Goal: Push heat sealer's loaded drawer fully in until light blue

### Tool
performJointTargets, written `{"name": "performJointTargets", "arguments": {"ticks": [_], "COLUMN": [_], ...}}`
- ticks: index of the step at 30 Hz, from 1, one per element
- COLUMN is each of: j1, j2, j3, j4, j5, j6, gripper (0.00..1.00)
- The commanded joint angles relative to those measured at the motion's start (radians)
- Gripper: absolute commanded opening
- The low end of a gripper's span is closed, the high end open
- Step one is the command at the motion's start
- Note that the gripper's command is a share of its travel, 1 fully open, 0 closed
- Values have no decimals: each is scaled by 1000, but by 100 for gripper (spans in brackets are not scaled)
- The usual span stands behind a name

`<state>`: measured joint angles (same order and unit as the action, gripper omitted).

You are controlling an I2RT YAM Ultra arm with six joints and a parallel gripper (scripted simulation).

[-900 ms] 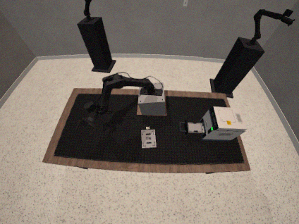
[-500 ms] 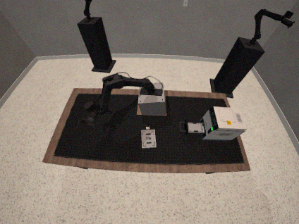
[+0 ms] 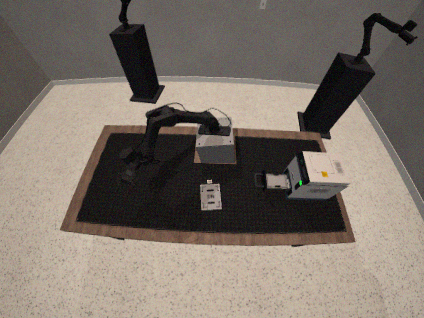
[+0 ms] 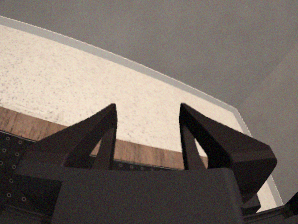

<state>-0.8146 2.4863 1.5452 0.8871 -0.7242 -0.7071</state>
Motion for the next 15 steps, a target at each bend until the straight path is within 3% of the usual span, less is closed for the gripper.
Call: {"name": "performJointTargets", "arguments": {"ticks": [1,4,13,15], "j1": [30,44,97,105], "j2": [-57,-76,-80,-96], "j3": [12,39,-4,35], "j4": [-9,-104,-96,-170], "j5": [24,-13,52,18], "j6": [19,43,46,61], "gripper": [45,45,45,45]}}
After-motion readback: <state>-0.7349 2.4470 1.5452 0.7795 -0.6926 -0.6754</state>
